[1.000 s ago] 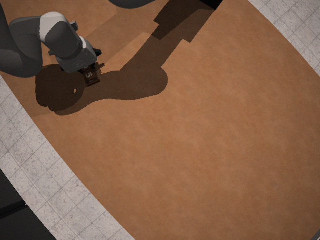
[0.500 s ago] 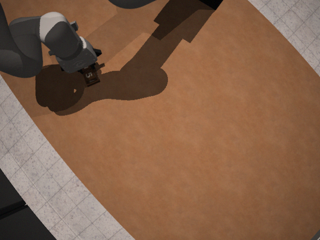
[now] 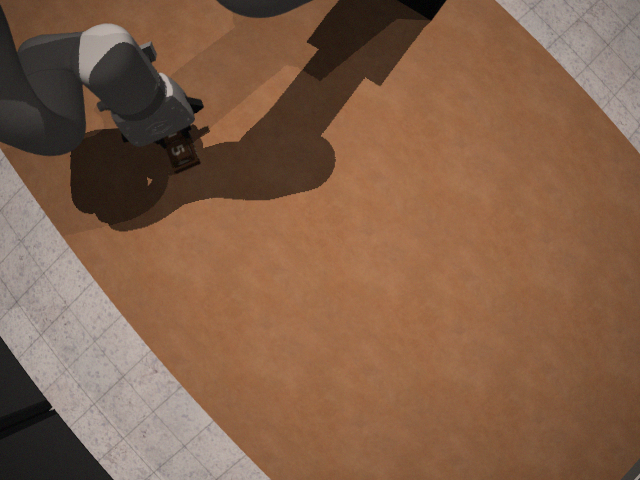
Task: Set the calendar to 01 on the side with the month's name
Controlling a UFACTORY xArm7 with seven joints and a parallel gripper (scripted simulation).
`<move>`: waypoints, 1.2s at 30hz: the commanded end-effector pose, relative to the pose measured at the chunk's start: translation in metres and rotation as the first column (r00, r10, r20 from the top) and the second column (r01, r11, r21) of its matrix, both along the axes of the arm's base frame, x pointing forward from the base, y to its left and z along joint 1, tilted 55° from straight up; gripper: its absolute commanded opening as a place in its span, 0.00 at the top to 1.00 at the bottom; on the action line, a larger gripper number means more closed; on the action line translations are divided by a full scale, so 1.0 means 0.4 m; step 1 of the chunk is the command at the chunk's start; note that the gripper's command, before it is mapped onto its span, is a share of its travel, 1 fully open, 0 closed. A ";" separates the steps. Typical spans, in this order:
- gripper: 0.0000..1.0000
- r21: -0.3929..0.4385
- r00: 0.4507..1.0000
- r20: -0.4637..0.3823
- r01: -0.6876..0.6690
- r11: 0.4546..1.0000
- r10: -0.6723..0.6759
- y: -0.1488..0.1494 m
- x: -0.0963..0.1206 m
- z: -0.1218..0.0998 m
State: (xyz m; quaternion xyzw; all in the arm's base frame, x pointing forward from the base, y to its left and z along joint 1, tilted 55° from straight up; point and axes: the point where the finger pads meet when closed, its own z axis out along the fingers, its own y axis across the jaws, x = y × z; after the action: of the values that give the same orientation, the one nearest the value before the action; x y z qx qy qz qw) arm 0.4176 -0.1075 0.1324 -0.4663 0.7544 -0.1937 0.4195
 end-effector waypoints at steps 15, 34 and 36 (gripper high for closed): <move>0.59 0.000 1.000 0.000 0.001 1.000 -0.001 -0.001 0.000 0.000; 0.51 0.000 1.000 0.000 0.001 1.000 -0.001 -0.001 -0.003 0.002; 0.51 0.000 1.000 0.000 0.001 1.000 -0.001 -0.002 -0.010 0.007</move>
State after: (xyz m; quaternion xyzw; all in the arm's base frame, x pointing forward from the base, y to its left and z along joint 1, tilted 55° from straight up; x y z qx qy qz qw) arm 0.4168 -0.1075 0.1329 -0.4664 0.7543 -0.1936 0.4195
